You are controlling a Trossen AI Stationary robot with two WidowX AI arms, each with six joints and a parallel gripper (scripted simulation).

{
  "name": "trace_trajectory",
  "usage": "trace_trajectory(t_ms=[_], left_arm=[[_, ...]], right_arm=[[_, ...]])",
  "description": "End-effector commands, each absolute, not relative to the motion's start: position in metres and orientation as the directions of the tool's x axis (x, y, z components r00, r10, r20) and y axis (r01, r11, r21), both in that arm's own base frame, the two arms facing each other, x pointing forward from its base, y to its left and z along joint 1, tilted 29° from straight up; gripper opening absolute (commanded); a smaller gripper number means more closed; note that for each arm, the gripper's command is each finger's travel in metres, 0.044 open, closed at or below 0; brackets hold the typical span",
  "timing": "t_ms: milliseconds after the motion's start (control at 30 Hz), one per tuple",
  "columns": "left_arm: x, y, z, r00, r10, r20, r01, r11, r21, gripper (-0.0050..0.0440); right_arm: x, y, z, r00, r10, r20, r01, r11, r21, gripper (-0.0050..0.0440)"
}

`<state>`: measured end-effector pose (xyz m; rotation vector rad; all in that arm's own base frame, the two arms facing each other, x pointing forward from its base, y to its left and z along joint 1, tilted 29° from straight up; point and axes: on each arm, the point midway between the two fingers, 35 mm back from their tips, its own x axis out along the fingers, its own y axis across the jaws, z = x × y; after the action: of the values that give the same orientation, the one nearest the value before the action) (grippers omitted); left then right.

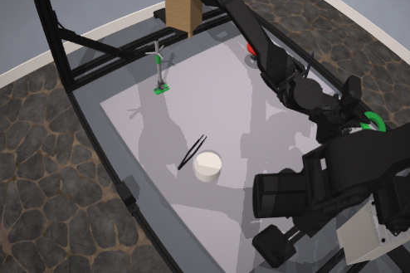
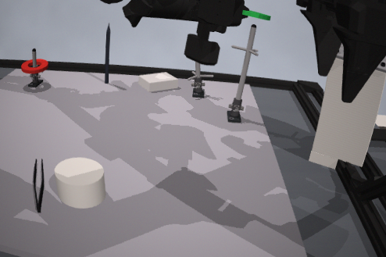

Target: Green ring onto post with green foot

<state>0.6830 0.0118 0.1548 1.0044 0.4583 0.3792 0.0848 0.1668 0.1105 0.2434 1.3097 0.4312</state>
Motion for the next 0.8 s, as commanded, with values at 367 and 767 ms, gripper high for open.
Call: trace_trajectory(t_ms=[367,767], left_arm=[[0.672,0.010,0.171,0.869,0.464,-0.171,-0.090,0.488,0.868,0.0000],[0.655,0.005,0.180,0.898,0.417,-0.140,-0.092,0.490,0.867,0.0000]], right_arm=[[0.085,0.166,0.110,0.199,0.434,-0.879,-0.163,0.899,0.407,0.0400],[0.085,0.166,0.110,0.199,0.434,-0.879,-0.163,0.899,0.407,0.0400]])
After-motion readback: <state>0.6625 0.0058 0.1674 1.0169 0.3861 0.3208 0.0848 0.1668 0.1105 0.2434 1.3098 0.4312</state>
